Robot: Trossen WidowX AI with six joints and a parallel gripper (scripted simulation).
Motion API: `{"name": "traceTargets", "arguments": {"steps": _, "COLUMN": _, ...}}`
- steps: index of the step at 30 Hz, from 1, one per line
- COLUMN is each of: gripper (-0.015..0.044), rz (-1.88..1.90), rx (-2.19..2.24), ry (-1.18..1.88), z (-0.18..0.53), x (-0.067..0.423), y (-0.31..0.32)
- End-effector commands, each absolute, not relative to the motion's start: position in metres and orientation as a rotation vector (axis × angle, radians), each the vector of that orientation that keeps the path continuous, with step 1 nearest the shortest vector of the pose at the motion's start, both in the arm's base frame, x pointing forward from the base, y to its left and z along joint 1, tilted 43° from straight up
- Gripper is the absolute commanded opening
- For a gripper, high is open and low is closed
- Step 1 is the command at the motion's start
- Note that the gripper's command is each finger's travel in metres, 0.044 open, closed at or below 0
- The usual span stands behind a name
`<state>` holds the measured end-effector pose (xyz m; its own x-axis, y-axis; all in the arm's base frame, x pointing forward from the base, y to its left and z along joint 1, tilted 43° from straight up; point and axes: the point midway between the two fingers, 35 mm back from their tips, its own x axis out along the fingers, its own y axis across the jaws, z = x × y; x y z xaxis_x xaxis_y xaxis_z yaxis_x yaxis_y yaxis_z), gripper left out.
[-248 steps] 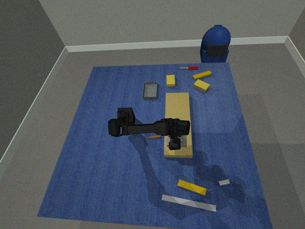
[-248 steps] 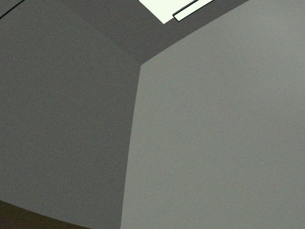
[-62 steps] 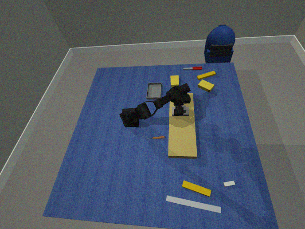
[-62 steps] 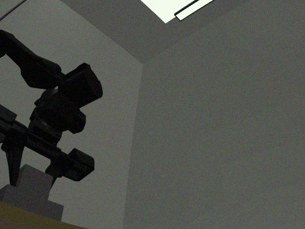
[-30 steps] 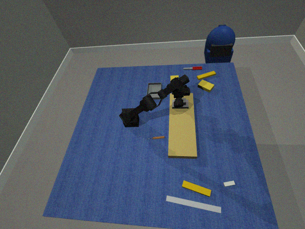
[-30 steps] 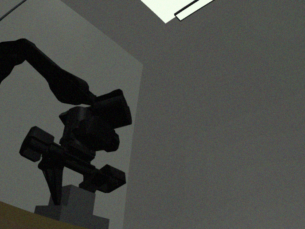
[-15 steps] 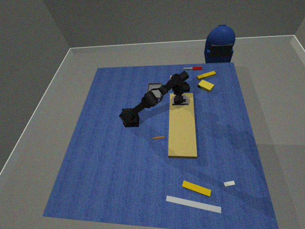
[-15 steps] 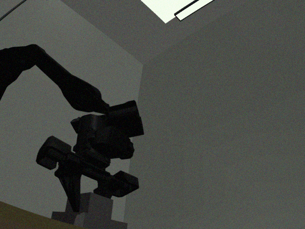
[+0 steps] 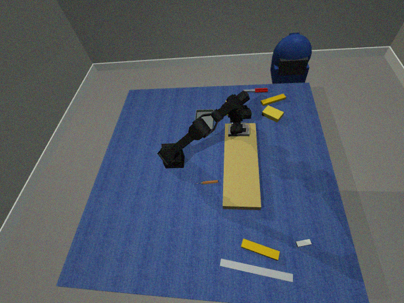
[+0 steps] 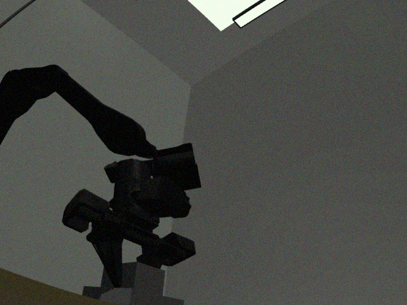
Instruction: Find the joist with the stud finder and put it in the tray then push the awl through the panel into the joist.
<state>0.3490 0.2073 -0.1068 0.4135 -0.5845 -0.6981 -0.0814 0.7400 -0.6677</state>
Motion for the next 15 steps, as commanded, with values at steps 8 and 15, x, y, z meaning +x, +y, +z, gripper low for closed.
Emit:
{"name": "traceTargets", "arguments": {"steps": 8, "gripper": 0.0, "rz": -0.352, "rx": -0.693, "ry": 1.12, "z": -0.106, "x": 0.349, "y": 0.205}}
{"name": "traceTargets", "arguments": {"steps": 15, "gripper": 0.0, "rz": -0.352, "rx": -0.694, "ry": 1.12, "z": -0.096, "x": 0.35, "y": 0.194}}
